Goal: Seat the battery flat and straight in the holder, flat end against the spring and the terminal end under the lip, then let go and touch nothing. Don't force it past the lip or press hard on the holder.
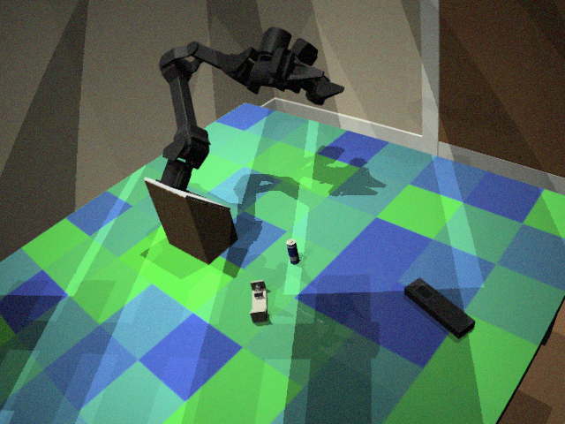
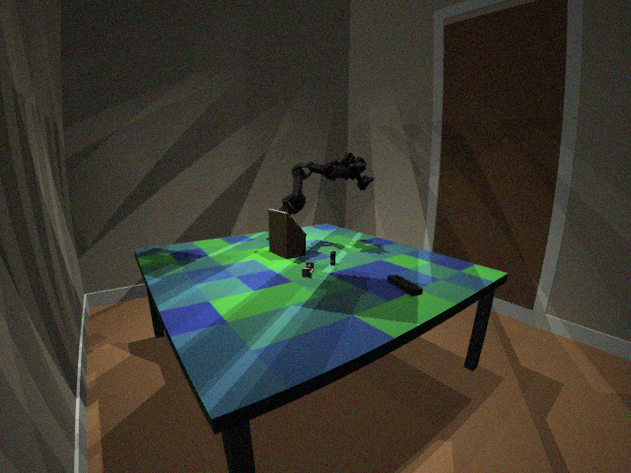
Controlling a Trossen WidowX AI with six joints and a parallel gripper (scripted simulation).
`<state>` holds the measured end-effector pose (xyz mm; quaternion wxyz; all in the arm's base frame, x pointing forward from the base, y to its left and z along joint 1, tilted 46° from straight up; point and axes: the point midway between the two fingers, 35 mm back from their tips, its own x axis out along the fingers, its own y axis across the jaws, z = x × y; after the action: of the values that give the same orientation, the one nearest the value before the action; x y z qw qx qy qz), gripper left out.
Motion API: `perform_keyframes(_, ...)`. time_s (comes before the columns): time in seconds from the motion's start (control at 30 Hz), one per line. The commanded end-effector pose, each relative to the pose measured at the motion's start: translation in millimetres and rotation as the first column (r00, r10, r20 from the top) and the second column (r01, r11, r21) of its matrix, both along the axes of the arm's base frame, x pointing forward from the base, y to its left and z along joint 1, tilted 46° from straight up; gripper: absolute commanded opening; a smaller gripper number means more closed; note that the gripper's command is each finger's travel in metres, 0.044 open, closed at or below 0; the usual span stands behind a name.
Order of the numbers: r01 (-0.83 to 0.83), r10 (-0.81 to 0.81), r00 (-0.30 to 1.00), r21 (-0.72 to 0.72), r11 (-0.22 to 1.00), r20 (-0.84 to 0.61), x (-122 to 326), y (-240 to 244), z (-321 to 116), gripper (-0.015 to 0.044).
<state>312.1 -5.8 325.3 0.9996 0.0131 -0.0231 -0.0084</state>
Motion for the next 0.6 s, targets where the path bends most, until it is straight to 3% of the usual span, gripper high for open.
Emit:
perform_keyframes(0.0,-0.006,0.006,1.000,0.003,1.000,-0.013,2,1,-2,0.0374)
perform_keyframes(0.17,-0.133,0.170,0.926,0.129,0.983,-0.338,34,23,-71,0.0242)
perform_keyframes(0.33,-0.154,0.357,0.692,0.355,0.922,-0.627,42,48,-148,0.0111)
perform_keyframes(0.47,-0.061,0.494,0.448,0.526,0.848,-0.745,32,67,-197,0.0006)
perform_keyframes(0.57,0.069,0.591,0.262,0.625,0.777,-0.763,21,79,-224,0.0000)
